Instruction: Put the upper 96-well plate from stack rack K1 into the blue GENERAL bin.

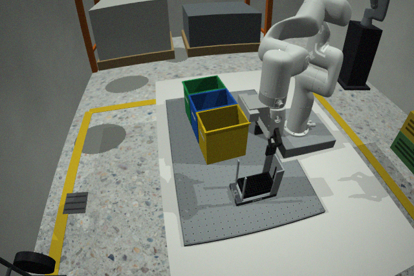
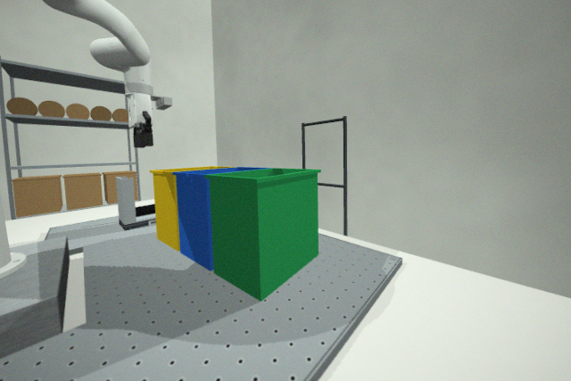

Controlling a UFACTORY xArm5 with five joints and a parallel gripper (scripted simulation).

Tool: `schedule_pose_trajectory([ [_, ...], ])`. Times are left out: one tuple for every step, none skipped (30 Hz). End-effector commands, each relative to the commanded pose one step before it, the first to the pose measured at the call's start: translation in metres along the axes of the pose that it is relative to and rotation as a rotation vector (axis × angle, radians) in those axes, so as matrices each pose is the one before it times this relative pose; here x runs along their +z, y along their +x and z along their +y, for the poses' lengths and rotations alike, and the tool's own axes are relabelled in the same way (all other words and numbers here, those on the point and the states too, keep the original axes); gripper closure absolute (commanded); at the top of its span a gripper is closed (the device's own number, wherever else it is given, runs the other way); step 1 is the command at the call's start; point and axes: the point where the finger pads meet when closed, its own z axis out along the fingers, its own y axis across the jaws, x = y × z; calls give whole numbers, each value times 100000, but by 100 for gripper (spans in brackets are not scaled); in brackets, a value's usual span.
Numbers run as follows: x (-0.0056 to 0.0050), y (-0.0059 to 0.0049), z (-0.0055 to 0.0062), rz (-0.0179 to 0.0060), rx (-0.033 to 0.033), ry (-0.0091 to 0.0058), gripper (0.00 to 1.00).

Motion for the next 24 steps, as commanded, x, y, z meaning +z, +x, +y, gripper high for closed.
schedule_pose_trajectory([
  [-105, 4, -310, 322, 88, 247, 0],
  [0, 0, 0, 0, 0, 0, 0],
  [0, 0, 0, 0, 0, 0, 0],
  [0, 0, 0, 0, 0, 0, 0],
  [0, 0, 0, 0, 0, 0, 0],
  [0, 0, 0, 0, 0, 0, 0],
  [0, 0, 0, 0, 0, 0, 0],
  [0, 0, 0, 0, 0, 0, 0],
  [0, 0, 0, 0, 0, 0, 0],
  [0, 0, 0, 0, 0, 0, 0],
  [0, 0, 0, 0, 0, 0, 0],
  [0, 0, 0, 0, 0, 0, 0],
  [167, -1, -1, 0, 0, 0, 0],
  [167, -1, -1, 0, 0, 0, 0],
  [0, 0, 0, 0, 0, 0, 0],
  [0, 0, 0, 0, 0, 0, 0],
  [167, -1, -1, 0, 0, 0, 0],
  [167, -1, -1, 0, 0, 0, 0],
  [167, -1, -1, 0, 0, 0, 0],
  [167, -1, -1, 0, 0, 0, 0],
  [167, -1, -1, 0, 0, 0, 0],
  [167, -1, -1, 0, 0, 0, 0],
  [167, -1, -1, 0, 0, 0, 0],
  [167, -1, -1, 0, 0, 0, 0],
])
